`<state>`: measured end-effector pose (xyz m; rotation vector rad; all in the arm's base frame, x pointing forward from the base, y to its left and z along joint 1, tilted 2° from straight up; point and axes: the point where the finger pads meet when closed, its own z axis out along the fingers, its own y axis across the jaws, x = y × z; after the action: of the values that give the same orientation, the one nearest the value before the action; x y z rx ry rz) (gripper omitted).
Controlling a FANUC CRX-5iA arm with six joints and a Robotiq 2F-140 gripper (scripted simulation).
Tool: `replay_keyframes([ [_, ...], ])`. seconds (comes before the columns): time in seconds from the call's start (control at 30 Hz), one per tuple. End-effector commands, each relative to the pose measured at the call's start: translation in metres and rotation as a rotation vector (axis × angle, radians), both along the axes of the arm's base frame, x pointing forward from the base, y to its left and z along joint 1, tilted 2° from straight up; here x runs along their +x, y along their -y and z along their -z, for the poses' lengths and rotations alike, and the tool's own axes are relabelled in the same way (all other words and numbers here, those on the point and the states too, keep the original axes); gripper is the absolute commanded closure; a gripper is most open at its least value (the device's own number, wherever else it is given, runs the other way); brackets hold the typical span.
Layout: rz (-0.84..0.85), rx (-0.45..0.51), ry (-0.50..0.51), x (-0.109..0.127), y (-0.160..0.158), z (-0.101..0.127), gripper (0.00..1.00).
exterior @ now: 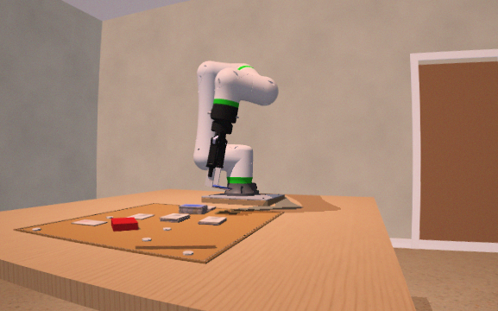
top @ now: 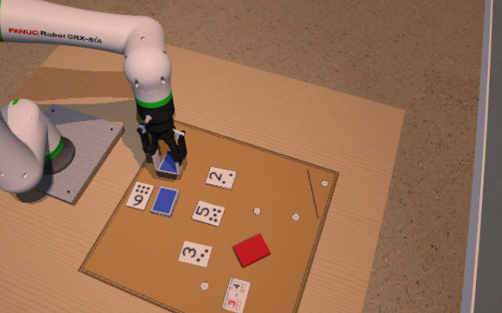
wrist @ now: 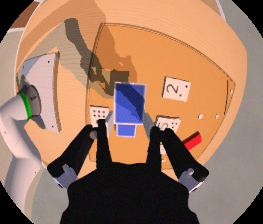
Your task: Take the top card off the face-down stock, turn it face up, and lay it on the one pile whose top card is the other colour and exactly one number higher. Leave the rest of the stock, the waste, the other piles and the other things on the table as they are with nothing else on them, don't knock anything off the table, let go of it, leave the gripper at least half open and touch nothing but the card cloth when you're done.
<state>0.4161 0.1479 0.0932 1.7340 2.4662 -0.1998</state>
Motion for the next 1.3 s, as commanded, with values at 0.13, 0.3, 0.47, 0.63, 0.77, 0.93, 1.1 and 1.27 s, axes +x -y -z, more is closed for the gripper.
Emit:
replay_keyframes([
  [0.13,-0.004,-0.103,0.039,-0.001,-0.003,0.0,0.59],
  [0.3,-0.009,-0.245,0.088,-0.002,-0.007,0.002,0.59],
  [0.47,-0.016,-0.424,0.152,-0.004,-0.012,0.005,0.59],
  [0.63,-0.02,-0.528,0.189,-0.005,-0.015,0.007,0.59],
  [0.77,-0.025,-0.655,0.234,-0.006,-0.018,0.01,0.59],
  [0.93,-0.031,-0.799,0.285,-0.007,-0.02,0.014,0.59],
  [1.1,-0.034,-0.877,0.313,-0.008,-0.021,0.017,0.59],
  [1.27,-0.039,-0.993,0.355,-0.008,-0.023,0.02,0.59],
])
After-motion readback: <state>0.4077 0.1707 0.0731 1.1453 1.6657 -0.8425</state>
